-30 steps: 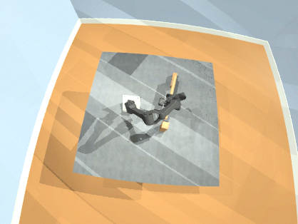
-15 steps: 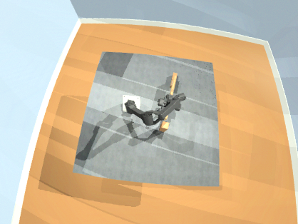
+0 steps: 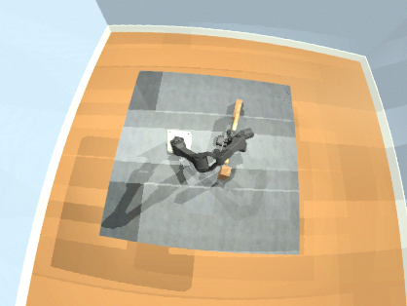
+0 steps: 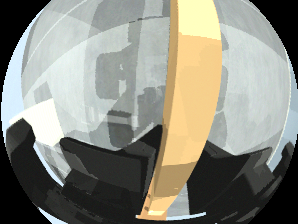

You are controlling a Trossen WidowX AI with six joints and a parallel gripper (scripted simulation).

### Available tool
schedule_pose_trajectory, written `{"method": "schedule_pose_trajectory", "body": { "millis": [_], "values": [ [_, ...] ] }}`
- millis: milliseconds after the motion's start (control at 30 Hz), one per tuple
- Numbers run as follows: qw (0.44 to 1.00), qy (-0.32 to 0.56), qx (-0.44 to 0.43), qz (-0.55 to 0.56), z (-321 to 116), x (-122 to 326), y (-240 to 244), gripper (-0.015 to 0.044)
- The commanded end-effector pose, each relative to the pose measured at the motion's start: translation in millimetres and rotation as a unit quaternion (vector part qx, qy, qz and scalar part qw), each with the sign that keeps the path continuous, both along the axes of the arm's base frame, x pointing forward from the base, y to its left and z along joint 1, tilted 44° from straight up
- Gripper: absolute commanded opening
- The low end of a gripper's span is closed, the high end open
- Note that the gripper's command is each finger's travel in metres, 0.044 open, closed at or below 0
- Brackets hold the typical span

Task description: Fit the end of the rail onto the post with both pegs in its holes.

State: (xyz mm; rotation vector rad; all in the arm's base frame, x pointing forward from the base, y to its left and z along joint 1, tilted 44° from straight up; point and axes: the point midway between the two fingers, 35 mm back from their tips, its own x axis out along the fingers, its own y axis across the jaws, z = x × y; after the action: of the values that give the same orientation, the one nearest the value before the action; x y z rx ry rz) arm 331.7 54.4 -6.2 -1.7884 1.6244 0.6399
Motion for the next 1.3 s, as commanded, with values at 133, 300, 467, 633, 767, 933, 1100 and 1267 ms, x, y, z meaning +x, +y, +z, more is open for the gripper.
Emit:
{"method": "schedule_pose_trajectory", "body": {
  "millis": [133,300,467,633,767,933,1100,1267],
  "values": [
    [1.000,-0.001,0.001,0.004,2.4,0.2,-0.9,0.0000],
    [1.000,-0.001,0.001,0.004,3.1,0.2,-2.3,0.0000],
    [1.000,-0.001,0.001,0.004,4.2,0.1,-3.5,0.0000],
    [1.000,-0.001,0.001,0.004,5.4,0.0,-4.4,0.0000],
    [1.000,-0.001,0.000,0.004,6.6,-0.1,-5.1,0.0000],
    [1.000,0.000,0.000,0.004,8.0,-0.2,-5.8,0.0000],
    [1.000,0.000,0.000,0.004,9.4,-0.3,-6.6,0.0000],
    [1.000,0.000,0.000,0.004,10.5,-0.5,-7.6,0.0000]
  ]
}}
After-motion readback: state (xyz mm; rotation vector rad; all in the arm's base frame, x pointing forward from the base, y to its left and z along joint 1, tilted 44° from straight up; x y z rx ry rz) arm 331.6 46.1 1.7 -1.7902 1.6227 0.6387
